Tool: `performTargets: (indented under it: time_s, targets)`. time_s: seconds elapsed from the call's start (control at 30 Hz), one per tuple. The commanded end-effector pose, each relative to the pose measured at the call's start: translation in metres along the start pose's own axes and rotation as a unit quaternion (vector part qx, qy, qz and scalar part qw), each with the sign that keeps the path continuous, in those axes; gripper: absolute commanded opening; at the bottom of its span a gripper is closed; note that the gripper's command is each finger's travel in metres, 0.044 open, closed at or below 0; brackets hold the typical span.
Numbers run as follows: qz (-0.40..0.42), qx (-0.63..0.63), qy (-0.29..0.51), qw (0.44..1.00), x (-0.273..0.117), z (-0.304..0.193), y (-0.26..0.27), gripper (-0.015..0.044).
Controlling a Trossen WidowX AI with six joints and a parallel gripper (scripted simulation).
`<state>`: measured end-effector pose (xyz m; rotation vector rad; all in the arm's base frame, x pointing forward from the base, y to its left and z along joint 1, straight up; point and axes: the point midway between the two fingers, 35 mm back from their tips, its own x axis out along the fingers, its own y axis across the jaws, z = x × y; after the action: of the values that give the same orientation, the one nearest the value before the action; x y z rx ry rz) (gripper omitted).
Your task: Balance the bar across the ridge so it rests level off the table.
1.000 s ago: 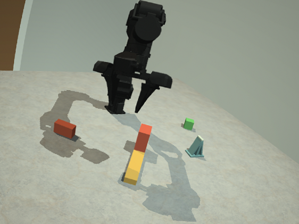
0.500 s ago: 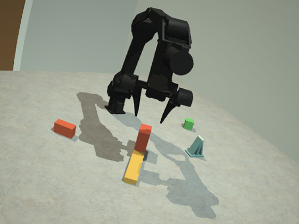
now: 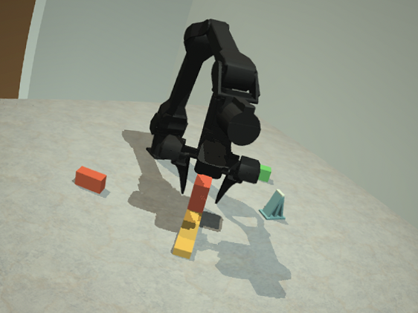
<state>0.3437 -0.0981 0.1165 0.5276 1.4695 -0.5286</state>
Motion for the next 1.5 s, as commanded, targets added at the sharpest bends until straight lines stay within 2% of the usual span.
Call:
performTargets:
  time_s: [0.0, 0.1, 0.8, 1.27, 1.47]
  targets:
    - [0.0, -0.002, 0.003, 1.0, 0.024, -0.003, -0.001, 0.0315]
    - [0.0, -0.002, 0.003, 1.0, 0.04, -0.006, -0.002, 0.0315]
    - [0.0, -0.002, 0.003, 1.0, 0.066, -0.006, -0.002, 0.0315]
    - [0.0, -0.002, 0.003, 1.0, 0.067, -0.006, -0.002, 0.0315]
    - [-0.001, 0.0, 0.003, 1.0, 0.066, -0.006, -0.002, 0.0157]
